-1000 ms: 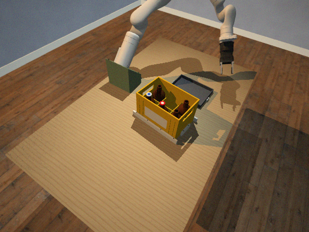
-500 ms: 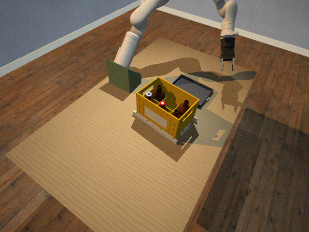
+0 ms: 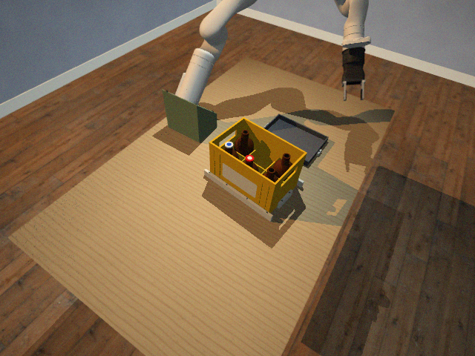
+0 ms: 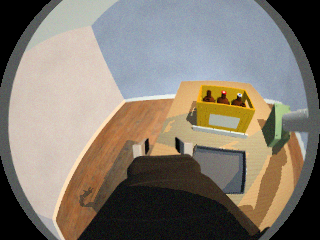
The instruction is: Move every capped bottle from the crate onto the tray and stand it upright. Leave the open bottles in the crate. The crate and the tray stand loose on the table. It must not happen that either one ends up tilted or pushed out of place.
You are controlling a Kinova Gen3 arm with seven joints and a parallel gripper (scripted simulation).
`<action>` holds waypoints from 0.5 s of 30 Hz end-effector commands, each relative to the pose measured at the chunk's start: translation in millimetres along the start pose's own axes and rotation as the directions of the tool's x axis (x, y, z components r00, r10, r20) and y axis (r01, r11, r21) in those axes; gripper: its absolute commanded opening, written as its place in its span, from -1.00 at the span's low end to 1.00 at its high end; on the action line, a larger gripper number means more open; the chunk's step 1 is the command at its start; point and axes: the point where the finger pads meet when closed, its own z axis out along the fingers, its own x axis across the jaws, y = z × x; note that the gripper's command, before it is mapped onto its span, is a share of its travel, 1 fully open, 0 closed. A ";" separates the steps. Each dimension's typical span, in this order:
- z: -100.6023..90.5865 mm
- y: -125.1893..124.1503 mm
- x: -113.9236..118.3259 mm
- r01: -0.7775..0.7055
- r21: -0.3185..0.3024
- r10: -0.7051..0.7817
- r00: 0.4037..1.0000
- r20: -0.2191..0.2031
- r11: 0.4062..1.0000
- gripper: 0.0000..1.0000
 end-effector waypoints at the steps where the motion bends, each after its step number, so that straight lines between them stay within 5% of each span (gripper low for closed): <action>1: -8.2 -11.5 -5.6 -0.012 0.006 0.012 1.000 0.011 1.000 1.00; 9: -20.1 -24.8 -10.7 -0.016 0.007 0.016 1.000 0.013 1.000 1.00; 15: -7.4 -19.3 8.7 -0.041 -0.055 0.040 0.999 -0.029 0.998 1.00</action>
